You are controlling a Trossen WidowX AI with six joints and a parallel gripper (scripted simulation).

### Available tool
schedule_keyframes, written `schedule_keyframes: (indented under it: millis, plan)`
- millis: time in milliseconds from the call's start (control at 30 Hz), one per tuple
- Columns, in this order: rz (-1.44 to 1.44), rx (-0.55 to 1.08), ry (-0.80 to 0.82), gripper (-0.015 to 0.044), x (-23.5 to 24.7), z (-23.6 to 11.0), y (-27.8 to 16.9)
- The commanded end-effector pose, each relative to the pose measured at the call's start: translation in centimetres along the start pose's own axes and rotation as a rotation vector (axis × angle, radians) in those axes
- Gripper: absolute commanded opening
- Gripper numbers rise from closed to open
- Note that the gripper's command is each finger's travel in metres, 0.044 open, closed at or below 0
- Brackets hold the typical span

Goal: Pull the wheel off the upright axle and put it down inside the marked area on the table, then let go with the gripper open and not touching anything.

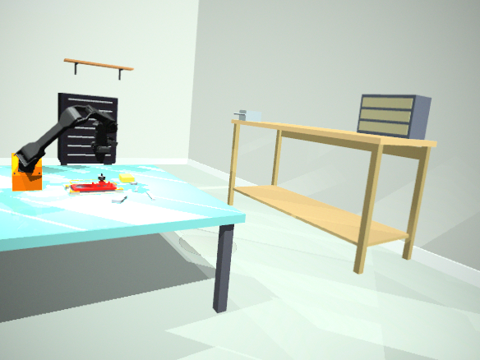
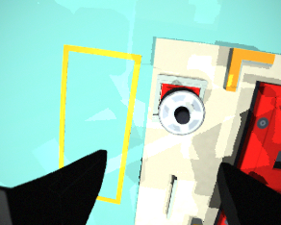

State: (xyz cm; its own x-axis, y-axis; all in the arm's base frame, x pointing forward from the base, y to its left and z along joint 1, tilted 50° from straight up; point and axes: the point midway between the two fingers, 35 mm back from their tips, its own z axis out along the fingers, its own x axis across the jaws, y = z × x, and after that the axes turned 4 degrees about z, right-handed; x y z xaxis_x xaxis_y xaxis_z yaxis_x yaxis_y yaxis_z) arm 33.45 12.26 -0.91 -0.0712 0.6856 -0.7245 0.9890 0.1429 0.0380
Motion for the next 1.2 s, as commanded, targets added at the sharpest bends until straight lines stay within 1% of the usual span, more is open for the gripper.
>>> schedule_keyframes:
  millis: [0,433,567,800,967,1067,1167]
  plan:
    - [0.05,0.007,-0.052,0.03,-0.3,1.2,0.4]
    - [0.05,0.007,-0.052,0.03,-1.0,1.5,0.8]
    - [0.049,0.007,-0.051,0.03,-1.0,3.4,0.9]
    - [0.05,0.007,-0.054,0.03,-1.5,8.2,0.8]
    - [0.05,0.007,-0.055,0.03,-1.6,8.6,0.8]
    - [0.06,0.018,-0.051,0.0221,-1.7,8.3,0.7]
    - [0.06,0.018,-0.051,0.0201,-1.7,8.3,0.7]
